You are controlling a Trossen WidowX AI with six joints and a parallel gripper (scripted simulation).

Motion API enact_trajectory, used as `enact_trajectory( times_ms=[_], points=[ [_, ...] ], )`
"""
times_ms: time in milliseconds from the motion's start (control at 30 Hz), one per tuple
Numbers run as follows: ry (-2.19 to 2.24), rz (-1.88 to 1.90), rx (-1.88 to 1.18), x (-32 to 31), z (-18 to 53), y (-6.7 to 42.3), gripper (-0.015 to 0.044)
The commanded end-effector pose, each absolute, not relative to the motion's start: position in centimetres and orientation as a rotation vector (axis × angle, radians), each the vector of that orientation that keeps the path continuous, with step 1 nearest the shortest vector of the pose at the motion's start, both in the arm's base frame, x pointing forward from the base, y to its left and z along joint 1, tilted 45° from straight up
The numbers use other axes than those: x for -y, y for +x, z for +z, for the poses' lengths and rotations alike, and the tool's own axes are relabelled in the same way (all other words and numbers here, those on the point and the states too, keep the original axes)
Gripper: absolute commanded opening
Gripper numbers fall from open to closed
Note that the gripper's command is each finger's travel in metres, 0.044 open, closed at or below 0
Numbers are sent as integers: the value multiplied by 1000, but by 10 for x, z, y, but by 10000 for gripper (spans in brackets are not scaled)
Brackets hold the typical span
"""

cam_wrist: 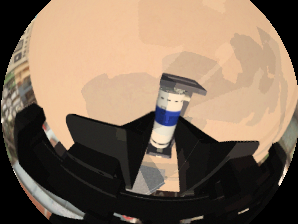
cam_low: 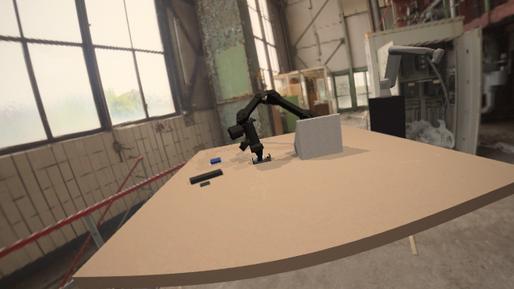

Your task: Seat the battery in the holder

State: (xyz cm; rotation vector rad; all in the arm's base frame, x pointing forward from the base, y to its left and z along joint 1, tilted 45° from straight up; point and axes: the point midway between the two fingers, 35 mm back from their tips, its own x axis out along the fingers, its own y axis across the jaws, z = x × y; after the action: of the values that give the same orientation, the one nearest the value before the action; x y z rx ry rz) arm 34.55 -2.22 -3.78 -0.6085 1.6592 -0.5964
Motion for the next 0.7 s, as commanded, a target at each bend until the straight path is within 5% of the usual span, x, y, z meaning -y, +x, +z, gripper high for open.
enact_trajectory(
  times_ms=[0, 667],
  points=[
    [-611, -598, -1631, 24, -37, 347, 81],
    [-610, -572, -1561, 26, -37, 343, 81]
  ],
)
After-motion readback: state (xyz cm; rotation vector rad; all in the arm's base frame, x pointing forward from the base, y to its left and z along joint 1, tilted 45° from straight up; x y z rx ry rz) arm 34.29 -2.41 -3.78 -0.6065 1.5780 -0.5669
